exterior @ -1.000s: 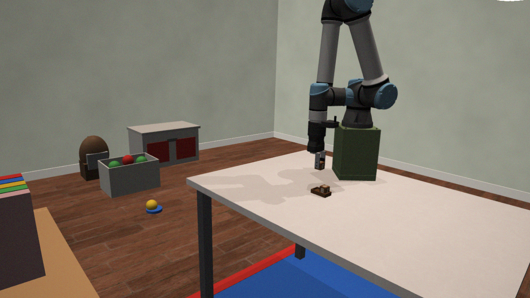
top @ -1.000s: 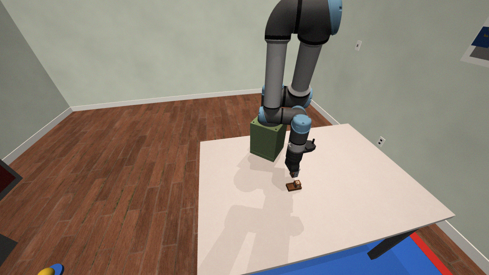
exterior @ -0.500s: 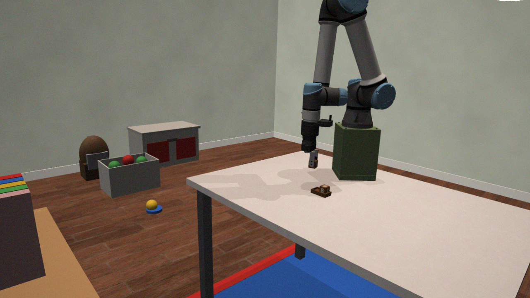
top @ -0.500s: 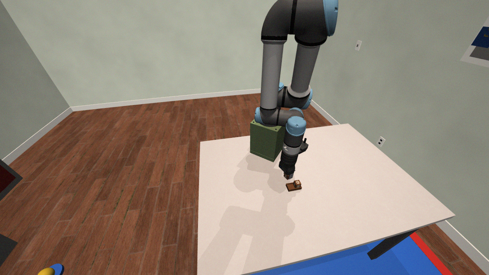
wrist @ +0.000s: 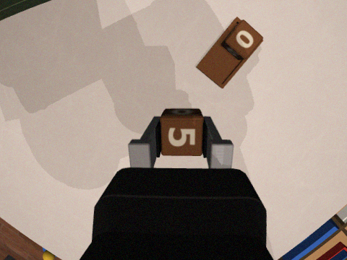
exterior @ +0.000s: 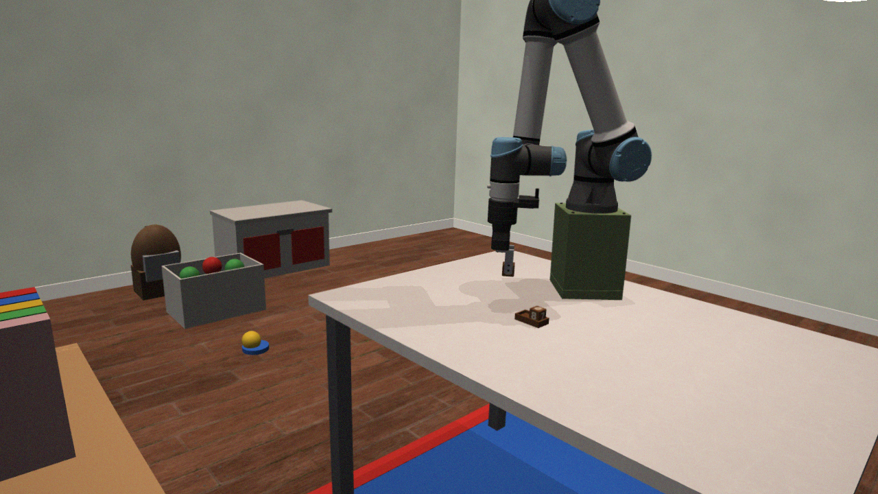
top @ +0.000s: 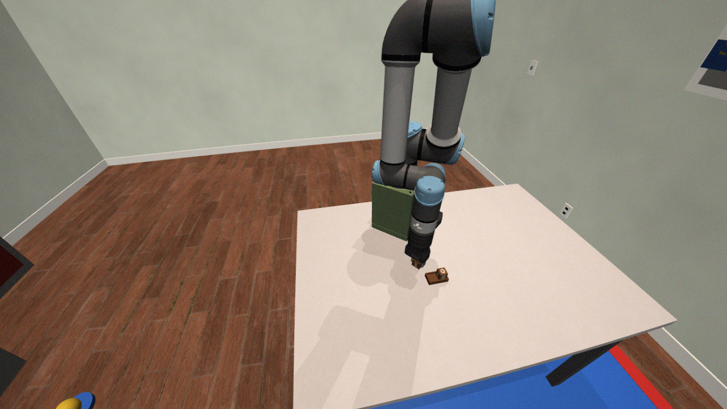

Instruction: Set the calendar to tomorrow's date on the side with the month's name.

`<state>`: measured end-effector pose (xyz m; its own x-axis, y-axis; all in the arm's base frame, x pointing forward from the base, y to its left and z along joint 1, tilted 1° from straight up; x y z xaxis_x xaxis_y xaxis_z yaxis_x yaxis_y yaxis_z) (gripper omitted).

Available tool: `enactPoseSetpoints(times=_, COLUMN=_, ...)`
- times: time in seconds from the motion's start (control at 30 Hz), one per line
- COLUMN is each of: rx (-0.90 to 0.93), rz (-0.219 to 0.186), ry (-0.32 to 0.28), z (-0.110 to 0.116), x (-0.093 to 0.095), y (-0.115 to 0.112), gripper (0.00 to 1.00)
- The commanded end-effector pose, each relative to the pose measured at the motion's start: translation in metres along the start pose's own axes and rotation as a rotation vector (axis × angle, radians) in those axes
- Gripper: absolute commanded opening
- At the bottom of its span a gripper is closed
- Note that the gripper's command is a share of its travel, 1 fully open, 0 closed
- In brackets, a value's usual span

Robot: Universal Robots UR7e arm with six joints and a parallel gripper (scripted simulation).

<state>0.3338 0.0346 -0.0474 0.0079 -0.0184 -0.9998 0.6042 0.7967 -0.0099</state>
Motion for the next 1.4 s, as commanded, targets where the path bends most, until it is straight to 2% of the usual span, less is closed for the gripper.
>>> enactPoseSetpoints(times=0.0, rx=-0.168, rz=0.012, ry=0.003, z=0.015, x=0.001, y=-0.013, gripper=0.60)
enactPoseSetpoints(times=0.3, rx=-0.379, rz=0.012, ry=0.001, z=0.032, x=0.003, y=-0.032, gripper=0.60)
enactPoseSetpoints(times=0.67, rx=-0.546, rz=0.012, ry=0.000, z=0.046, x=0.005, y=-0.047, gripper=0.60)
enactPoseSetpoints(times=1.37, rx=-0.592, rz=0.012, ry=0.000, z=0.049, x=0.005, y=-0.051, gripper=0.60)
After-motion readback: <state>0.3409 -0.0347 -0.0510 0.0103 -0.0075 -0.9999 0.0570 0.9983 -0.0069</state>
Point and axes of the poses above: the point where the finger pads meet when closed, its own x axis out along the fingers, its own y axis across the jaws, z = x × y, the point moved 7 cm from there along -x, back along the fingers, and after that the axes turned 3 degrees about -x, right-handed, at the moved point
